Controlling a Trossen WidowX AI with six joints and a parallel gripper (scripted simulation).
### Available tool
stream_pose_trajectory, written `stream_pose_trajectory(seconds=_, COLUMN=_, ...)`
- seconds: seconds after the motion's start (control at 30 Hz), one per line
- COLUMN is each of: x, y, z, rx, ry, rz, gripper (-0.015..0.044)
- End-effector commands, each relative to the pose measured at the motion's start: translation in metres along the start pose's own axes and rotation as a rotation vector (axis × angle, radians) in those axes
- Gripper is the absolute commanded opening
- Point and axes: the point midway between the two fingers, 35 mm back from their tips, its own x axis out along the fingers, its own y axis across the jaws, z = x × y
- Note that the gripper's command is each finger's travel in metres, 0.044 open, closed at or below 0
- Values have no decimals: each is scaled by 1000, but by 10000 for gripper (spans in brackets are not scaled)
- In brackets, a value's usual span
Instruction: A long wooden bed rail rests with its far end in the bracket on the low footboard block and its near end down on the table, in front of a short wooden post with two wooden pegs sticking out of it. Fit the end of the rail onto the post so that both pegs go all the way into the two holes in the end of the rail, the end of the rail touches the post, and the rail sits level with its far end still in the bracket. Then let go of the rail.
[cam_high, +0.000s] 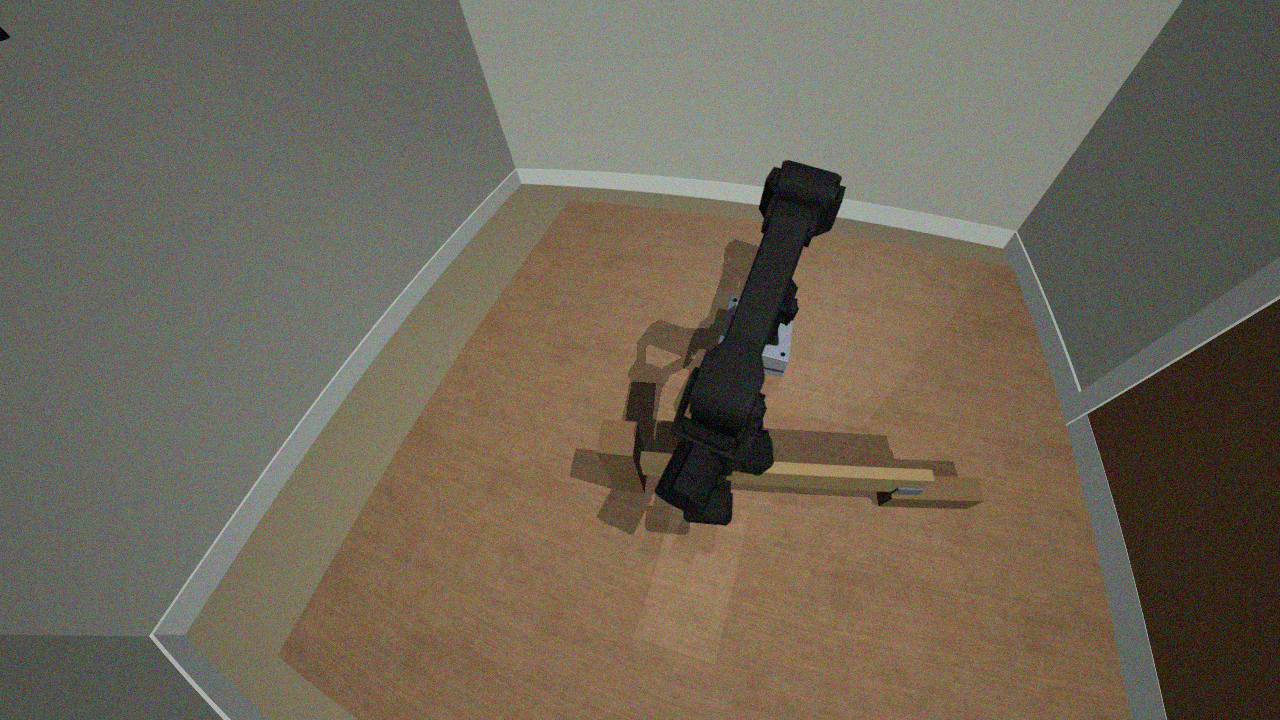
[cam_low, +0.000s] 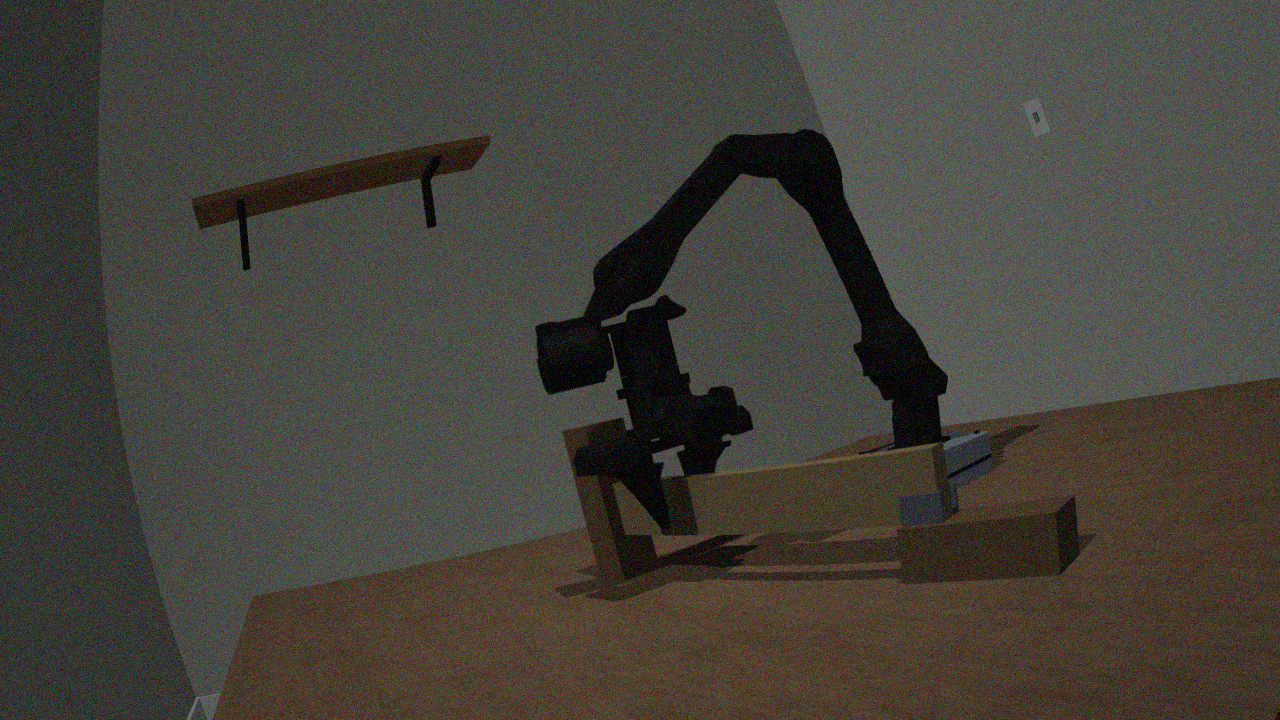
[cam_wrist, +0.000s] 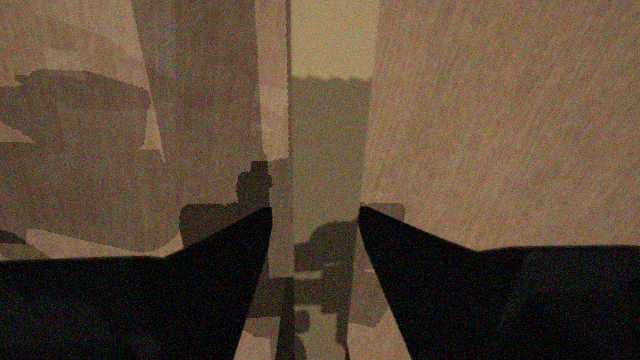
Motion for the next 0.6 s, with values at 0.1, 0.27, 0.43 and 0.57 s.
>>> stream_pose_trajectory(seconds=0.1, x=0, y=0, z=0, rx=0, ry=1, rz=-2, gripper=420)
stream_pose_trajectory(seconds=0.27, x=0, y=0, z=0, rx=0, ry=1, rz=-2, gripper=440)
stream_pose_trajectory(seconds=0.43, x=-24, y=-1, z=24, rx=-1, ry=4, rz=-6, gripper=440)
stream_pose_trajectory(seconds=0.57, x=-30, y=0, z=31, rx=-1, ry=5, rz=-8, gripper=440)
